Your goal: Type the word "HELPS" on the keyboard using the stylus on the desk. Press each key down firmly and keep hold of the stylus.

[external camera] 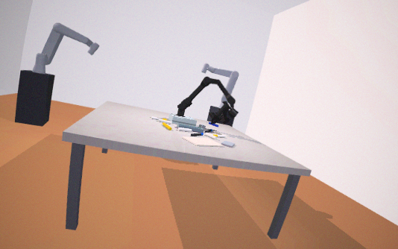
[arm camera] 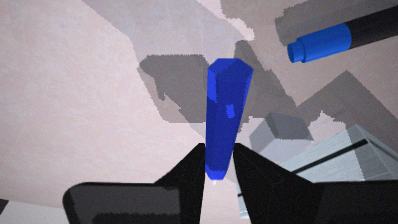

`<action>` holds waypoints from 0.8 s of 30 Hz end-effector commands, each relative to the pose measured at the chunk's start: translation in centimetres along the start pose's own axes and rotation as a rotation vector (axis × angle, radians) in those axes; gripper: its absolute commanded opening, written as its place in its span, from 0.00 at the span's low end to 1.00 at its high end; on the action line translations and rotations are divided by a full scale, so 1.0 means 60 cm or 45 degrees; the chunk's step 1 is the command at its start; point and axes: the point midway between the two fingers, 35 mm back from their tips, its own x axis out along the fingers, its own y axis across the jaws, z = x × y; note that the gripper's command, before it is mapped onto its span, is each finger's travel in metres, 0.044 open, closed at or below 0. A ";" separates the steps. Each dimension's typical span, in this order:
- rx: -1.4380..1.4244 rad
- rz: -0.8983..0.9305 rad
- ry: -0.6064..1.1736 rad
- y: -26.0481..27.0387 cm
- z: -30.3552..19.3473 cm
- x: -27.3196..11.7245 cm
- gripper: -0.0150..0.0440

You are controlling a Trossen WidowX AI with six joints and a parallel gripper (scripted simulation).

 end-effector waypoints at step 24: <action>-0.050 0.408 -0.438 -0.126 0.043 -0.062 0.25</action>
